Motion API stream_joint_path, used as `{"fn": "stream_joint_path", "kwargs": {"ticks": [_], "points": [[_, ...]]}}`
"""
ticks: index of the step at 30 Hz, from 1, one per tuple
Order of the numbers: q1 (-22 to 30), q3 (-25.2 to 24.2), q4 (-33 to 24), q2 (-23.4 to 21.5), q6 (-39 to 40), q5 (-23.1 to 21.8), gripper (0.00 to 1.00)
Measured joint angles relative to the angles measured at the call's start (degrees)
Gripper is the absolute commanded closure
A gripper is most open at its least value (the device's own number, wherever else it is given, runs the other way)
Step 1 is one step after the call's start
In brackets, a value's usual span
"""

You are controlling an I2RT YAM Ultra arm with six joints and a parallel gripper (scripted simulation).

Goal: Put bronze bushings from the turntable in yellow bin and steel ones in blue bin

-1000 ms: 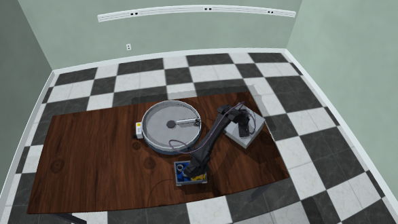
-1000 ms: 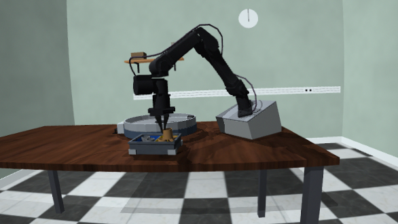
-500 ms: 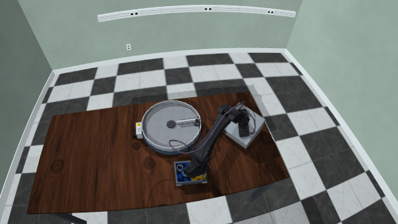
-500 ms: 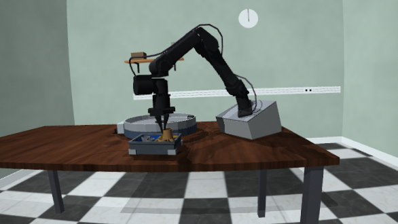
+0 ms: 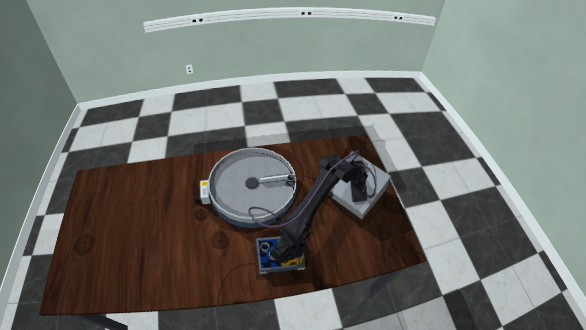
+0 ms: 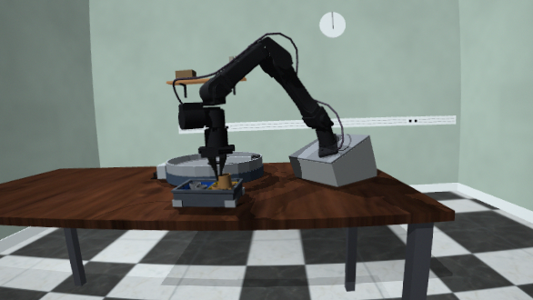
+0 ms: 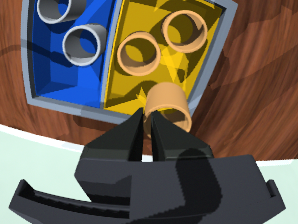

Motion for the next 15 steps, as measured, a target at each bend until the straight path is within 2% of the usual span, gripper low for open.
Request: {"fn": "stream_joint_path", "kwargs": {"ticks": [15], "points": [[0.0,-1.4,3.2,2.2,0.0,0.0,1.00]]}}
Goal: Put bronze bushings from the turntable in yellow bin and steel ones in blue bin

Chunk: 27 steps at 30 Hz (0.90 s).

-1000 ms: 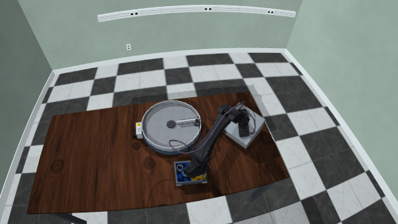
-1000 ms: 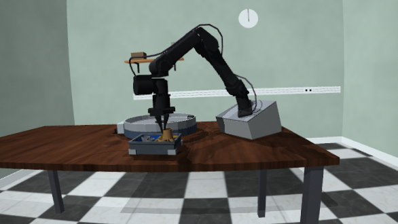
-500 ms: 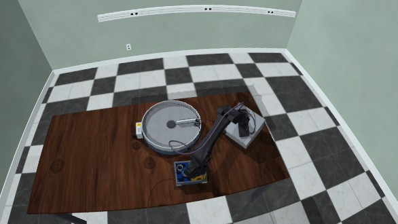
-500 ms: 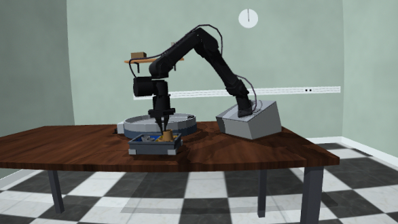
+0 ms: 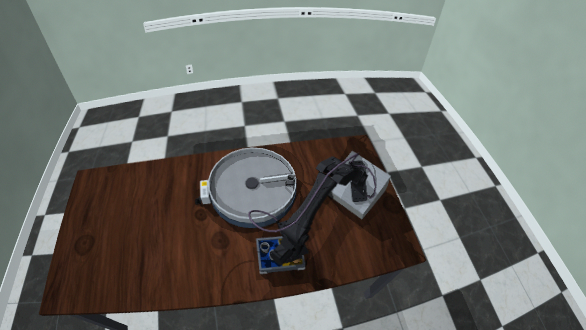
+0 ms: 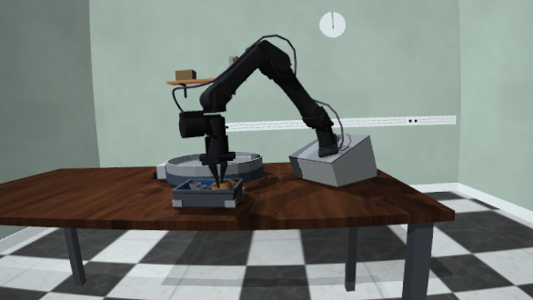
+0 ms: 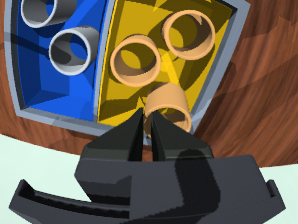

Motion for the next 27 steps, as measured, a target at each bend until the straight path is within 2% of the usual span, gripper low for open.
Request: {"fn": "stream_joint_path", "kwargs": {"ticks": [13,27], "points": [[0.0,-0.6,2.4,1.2,0.0,0.0,1.00],[0.0,-0.6,2.5,1.3,0.0,0.0,1.00]]}}
